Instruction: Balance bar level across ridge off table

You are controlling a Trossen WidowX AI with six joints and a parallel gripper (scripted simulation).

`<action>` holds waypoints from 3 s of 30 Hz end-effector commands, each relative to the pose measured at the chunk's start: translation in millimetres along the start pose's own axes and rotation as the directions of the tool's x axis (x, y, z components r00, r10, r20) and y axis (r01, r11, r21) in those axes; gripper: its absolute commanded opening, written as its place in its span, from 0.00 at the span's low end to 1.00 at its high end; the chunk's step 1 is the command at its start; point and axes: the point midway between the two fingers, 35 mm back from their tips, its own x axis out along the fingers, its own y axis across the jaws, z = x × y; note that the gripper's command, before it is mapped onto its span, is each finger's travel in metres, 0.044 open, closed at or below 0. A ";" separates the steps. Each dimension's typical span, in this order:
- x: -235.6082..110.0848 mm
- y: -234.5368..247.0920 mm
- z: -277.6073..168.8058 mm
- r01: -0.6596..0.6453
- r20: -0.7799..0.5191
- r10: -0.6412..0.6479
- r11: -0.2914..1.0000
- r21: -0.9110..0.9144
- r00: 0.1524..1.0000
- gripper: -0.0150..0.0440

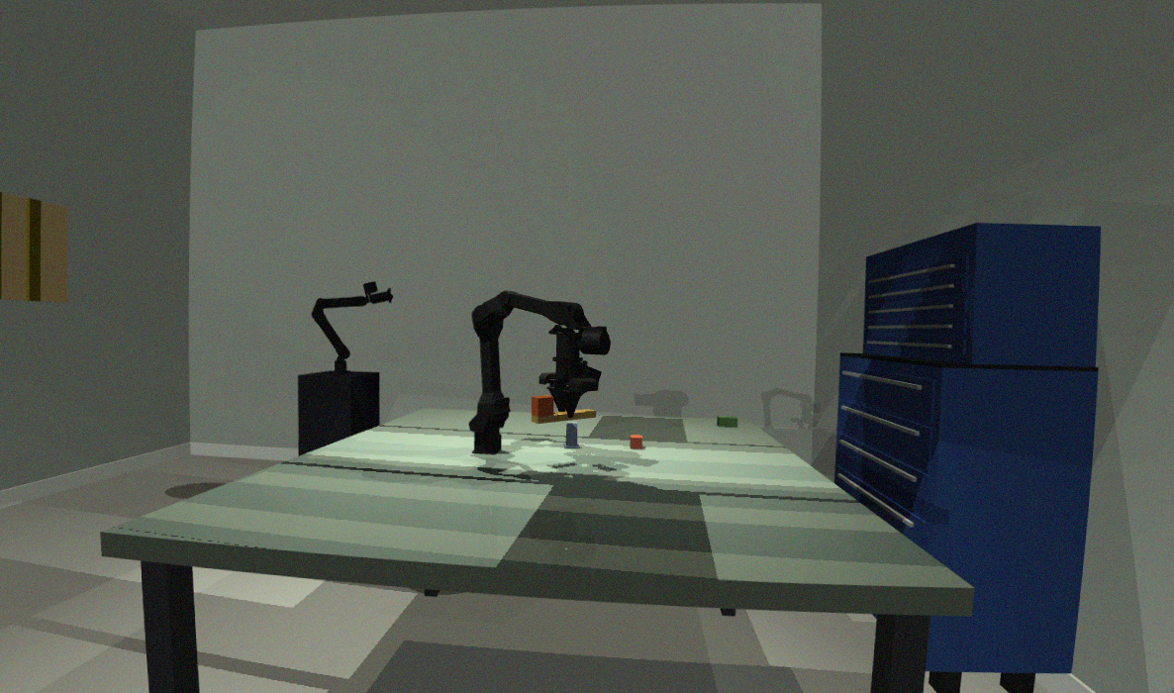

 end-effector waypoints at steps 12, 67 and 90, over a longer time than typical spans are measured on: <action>-3.5 24.8 46.4 0.003 0.003 -0.002 0.967 -0.255 1.000 0.25; -6.0 188.0 137.7 0.004 0.012 0.015 0.469 -0.883 1.000 0.25; 29.7 189.7 136.5 0.004 0.012 0.015 0.469 -0.883 1.000 0.25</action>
